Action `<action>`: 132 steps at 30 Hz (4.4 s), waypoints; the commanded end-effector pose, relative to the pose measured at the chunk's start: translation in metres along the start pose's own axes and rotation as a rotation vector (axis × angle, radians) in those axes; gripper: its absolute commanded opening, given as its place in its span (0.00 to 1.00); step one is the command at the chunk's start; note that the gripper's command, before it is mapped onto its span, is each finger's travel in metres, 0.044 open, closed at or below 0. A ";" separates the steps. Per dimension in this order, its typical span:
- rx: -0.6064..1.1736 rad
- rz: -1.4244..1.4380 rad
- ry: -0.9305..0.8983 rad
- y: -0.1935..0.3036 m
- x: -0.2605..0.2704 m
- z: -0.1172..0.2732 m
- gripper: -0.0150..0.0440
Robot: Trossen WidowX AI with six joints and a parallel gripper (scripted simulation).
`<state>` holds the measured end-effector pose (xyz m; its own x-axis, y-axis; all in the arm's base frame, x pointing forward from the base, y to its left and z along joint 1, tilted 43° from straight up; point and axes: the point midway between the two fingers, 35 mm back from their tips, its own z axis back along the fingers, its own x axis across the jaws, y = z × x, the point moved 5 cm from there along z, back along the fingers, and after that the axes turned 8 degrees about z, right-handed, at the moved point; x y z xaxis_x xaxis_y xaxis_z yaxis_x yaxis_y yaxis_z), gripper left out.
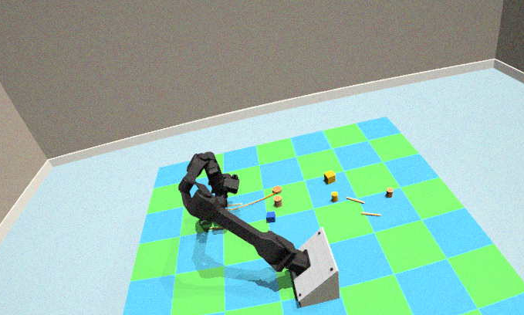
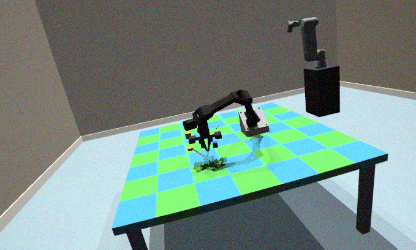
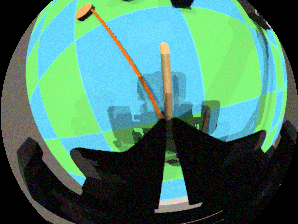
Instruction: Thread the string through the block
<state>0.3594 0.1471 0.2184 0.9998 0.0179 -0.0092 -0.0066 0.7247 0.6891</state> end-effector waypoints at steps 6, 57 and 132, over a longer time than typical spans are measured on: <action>0.004 -0.001 -0.007 0.008 0.001 0.002 0.25; 0.002 -0.001 -0.005 -0.009 -0.041 -0.038 0.25; 0.003 -0.003 -0.004 -0.093 -0.058 -0.043 0.25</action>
<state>0.3017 0.1108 0.1256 0.9999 0.0138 -0.0079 -0.0046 0.7252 0.6885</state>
